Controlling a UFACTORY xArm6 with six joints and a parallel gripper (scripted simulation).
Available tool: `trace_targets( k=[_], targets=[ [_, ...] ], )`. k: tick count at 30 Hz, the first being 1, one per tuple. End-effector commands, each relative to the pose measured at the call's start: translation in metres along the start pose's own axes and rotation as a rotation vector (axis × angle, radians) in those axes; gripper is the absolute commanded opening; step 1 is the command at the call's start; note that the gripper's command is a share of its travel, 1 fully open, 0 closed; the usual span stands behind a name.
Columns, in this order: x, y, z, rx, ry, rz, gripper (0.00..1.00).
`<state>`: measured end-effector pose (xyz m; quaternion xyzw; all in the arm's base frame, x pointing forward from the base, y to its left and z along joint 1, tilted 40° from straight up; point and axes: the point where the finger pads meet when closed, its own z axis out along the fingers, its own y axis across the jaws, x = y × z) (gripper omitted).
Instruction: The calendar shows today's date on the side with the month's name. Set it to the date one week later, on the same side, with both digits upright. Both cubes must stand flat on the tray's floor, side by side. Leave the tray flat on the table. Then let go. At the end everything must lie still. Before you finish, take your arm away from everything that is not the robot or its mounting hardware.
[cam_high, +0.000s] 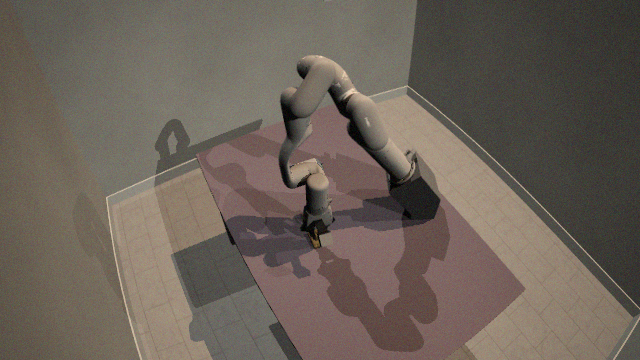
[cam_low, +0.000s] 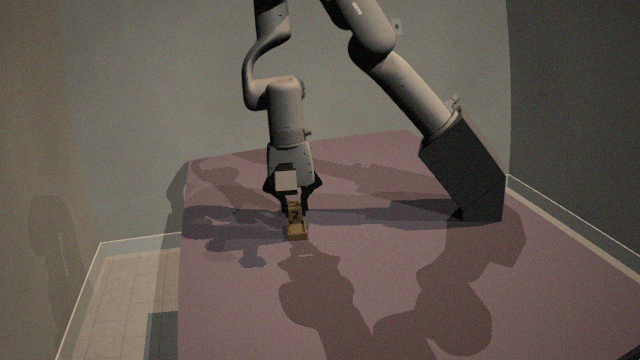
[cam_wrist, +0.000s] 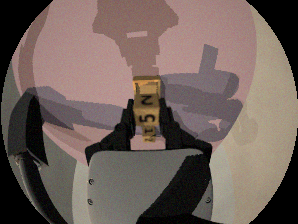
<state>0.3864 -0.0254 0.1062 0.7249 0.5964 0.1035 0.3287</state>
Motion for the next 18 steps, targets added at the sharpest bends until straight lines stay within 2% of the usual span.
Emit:
trace_targets(
  k=[1,18],
  targets=[
    [0.0003,0.0007,-0.0004,-0.002,0.001,0.0,0.29],
    [0.0003,0.0008,0.0012,-0.002,0.001,0.0,0.29]
  ],
)
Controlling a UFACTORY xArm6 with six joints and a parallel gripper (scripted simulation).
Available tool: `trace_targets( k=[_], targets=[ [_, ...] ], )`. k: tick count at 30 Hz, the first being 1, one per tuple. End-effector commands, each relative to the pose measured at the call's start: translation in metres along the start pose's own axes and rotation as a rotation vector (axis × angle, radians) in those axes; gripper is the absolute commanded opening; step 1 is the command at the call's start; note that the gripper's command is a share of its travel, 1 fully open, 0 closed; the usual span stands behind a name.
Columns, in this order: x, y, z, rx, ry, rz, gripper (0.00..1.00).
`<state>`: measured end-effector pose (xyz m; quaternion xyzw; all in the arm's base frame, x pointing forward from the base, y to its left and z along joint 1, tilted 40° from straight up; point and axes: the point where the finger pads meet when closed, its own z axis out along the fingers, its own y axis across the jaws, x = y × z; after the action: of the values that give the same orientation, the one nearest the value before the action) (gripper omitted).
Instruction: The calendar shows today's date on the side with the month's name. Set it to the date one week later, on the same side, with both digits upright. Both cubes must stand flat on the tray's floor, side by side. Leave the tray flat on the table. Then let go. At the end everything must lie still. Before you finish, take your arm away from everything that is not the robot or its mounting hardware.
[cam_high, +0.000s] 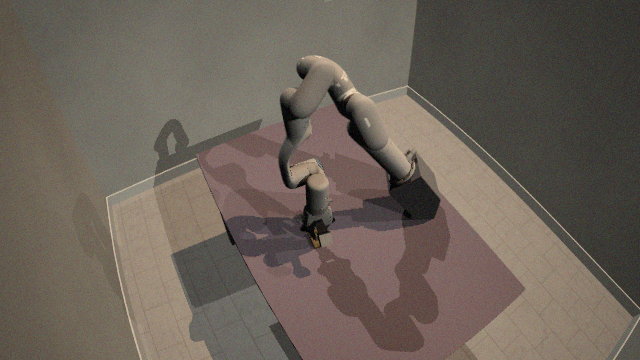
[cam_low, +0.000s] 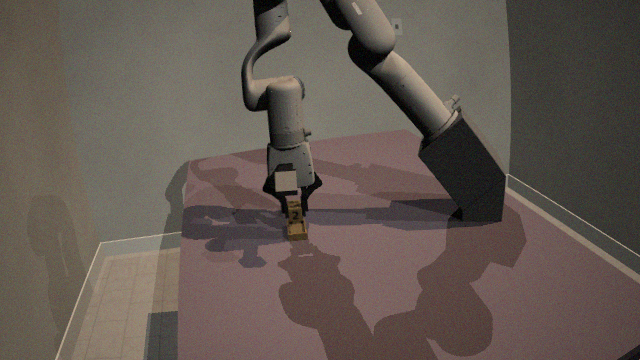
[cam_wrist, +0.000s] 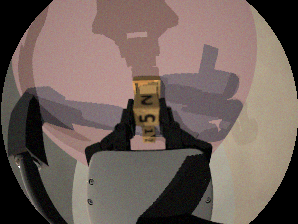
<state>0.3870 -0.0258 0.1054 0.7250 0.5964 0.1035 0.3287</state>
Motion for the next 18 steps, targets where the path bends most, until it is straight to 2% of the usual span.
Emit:
trace_targets(
  k=[1,18],
  targets=[
    [0.0,0.001,0.001,-0.002,0.001,0.0,0.29],
    [0.0,0.001,0.012,-0.002,0.001,0.0,0.29]
  ],
)
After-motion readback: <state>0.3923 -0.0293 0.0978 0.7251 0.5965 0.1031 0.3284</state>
